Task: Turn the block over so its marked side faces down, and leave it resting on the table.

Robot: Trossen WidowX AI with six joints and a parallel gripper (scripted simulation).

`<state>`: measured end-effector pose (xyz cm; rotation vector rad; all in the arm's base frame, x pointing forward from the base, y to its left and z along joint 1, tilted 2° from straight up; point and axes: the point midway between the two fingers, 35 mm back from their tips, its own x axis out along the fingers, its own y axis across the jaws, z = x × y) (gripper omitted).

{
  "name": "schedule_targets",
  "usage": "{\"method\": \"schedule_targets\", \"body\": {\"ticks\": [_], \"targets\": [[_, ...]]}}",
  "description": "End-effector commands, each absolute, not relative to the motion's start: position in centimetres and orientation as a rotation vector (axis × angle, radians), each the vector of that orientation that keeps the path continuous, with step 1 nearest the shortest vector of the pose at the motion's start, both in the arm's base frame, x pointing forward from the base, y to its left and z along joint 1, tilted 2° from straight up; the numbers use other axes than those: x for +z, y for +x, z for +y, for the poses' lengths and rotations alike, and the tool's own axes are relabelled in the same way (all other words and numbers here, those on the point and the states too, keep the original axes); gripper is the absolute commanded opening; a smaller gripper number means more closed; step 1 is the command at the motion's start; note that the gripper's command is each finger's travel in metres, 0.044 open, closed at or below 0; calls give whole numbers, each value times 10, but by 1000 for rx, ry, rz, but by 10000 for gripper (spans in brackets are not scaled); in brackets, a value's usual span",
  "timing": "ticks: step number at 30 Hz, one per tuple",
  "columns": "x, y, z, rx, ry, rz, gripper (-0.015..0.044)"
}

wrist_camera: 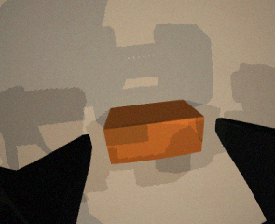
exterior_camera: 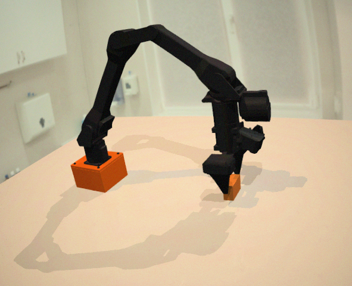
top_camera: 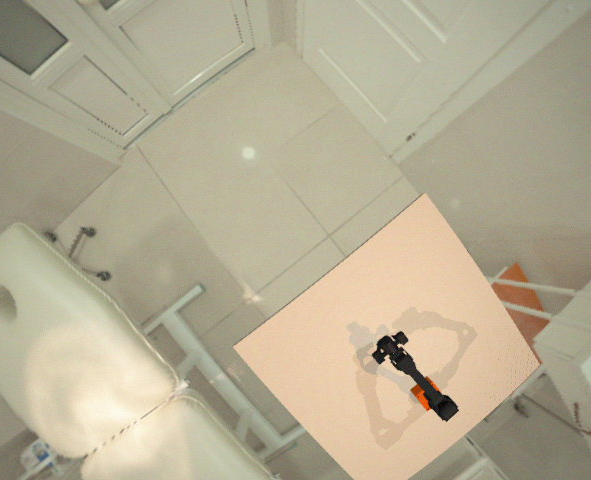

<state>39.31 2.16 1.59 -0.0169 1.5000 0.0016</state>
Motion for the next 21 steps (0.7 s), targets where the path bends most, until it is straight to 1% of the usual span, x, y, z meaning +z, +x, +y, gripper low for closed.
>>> {"method": "schedule_targets", "body": {"ticks": [1,7,21], "targets": [[10,393,22,5,-14,1501,440],[10,393,22,5,-14,1501,282],[10,393,22,5,-14,1501,189]]}}
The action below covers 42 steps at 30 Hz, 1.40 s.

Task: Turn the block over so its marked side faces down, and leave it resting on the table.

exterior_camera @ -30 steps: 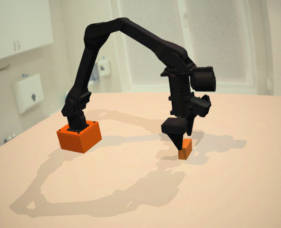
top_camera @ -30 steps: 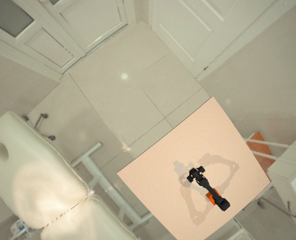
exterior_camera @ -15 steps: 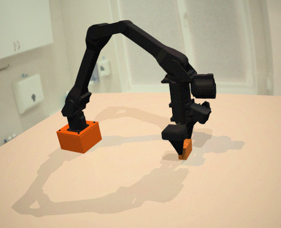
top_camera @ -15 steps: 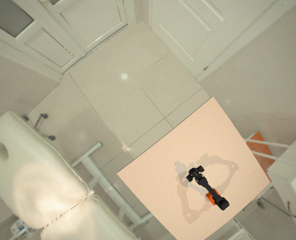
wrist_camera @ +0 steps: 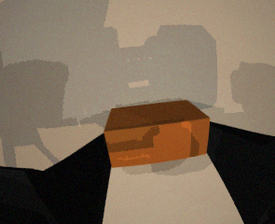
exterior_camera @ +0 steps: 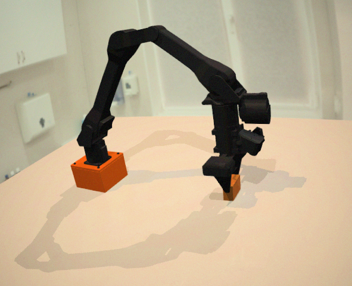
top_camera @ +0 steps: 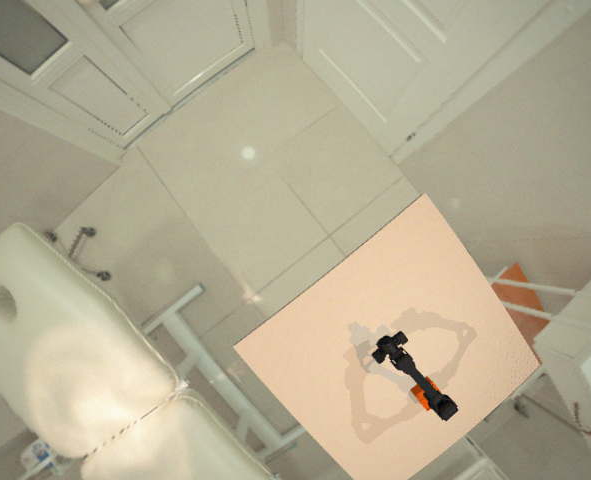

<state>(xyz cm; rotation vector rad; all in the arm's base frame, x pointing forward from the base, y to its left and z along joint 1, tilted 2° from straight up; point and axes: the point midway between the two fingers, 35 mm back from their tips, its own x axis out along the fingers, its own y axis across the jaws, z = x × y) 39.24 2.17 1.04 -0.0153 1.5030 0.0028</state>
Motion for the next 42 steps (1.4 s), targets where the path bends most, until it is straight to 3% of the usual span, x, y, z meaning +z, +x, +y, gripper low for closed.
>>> {"method": "schedule_targets", "body": {"ticks": [1,7,13,42], "targets": [[10,393,22,5,-14,1501,183],[10,393,22,5,-14,1501,142],[40,391,22,5,-14,1500,0],[26,396,22,-1,-9,1151,0]]}}
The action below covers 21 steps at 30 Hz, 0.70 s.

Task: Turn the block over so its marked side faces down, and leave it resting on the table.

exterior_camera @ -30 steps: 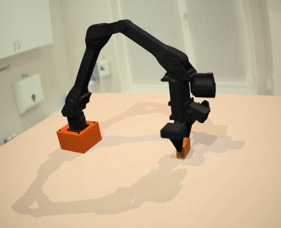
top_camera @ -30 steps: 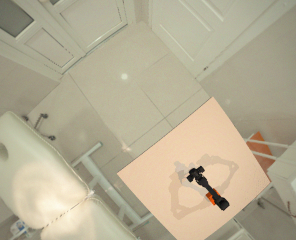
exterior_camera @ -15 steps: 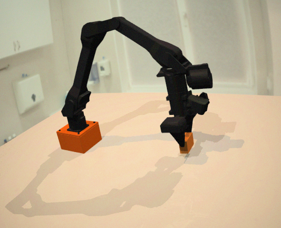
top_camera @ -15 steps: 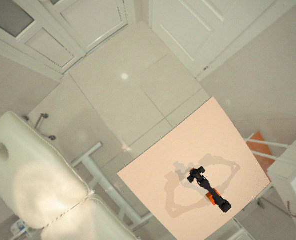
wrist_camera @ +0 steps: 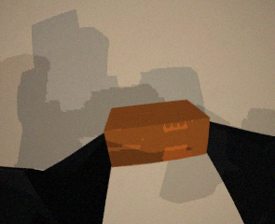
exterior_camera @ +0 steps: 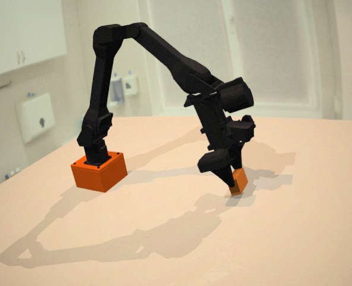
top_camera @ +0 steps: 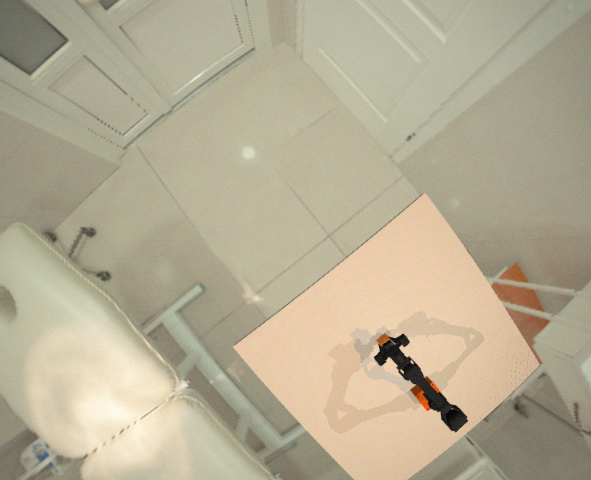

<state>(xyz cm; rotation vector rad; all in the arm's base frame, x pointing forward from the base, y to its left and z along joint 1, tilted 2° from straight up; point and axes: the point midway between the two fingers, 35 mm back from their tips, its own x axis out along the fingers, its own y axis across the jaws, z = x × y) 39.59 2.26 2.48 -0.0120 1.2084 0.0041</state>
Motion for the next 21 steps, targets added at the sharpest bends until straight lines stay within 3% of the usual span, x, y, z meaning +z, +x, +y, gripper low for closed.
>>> {"method": "schedule_targets", "body": {"ticks": [1,21], "targets": [[25,396,22,-1,-9,1136,0],[25,385,22,9,-11,915,0]]}}
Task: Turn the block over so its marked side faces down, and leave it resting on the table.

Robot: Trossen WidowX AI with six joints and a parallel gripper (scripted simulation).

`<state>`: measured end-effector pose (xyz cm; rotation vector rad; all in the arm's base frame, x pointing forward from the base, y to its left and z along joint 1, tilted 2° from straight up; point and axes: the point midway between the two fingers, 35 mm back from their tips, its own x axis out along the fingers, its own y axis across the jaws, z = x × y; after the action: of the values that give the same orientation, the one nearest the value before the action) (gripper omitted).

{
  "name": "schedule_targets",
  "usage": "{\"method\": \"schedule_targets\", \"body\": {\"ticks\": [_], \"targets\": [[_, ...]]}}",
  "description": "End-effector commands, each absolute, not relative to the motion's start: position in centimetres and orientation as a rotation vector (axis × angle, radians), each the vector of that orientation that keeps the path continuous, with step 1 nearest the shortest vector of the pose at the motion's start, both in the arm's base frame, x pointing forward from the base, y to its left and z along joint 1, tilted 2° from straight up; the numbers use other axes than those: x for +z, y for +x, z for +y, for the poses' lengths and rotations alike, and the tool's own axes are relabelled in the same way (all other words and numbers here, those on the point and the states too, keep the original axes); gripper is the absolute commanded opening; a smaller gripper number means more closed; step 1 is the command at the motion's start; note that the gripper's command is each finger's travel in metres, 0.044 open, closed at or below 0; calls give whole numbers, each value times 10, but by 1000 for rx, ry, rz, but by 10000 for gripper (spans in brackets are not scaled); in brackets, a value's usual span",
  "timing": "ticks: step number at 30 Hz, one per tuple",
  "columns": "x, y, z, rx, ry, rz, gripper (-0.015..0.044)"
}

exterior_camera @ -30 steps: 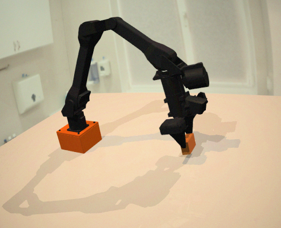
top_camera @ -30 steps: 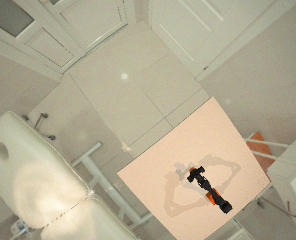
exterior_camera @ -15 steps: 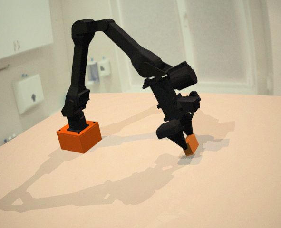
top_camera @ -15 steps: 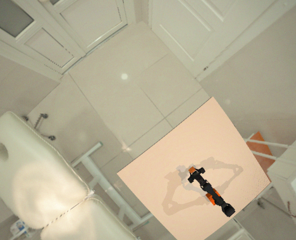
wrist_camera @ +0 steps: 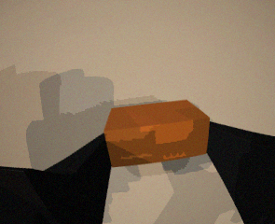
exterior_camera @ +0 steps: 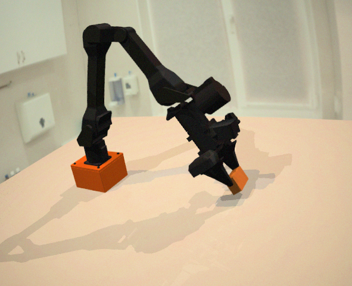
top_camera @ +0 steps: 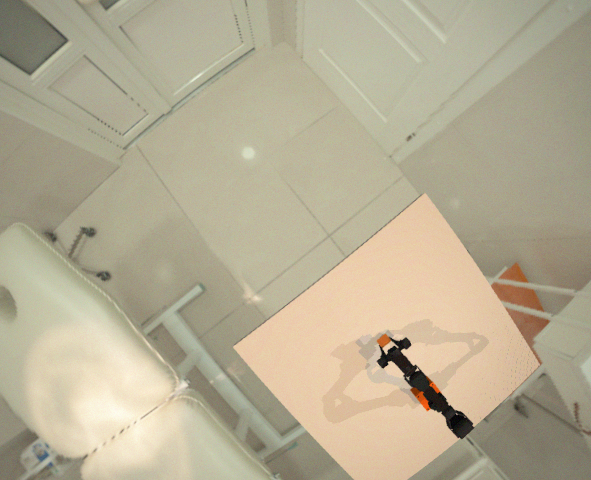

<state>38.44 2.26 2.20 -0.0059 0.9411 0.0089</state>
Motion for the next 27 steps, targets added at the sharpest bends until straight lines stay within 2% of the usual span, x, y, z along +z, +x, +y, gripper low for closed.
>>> {"method": "schedule_targets", "body": {"ticks": [1,27], "targets": [[25,385,22,9,-11,915,0],[-17,405,24,13,-12,580,0]]}}
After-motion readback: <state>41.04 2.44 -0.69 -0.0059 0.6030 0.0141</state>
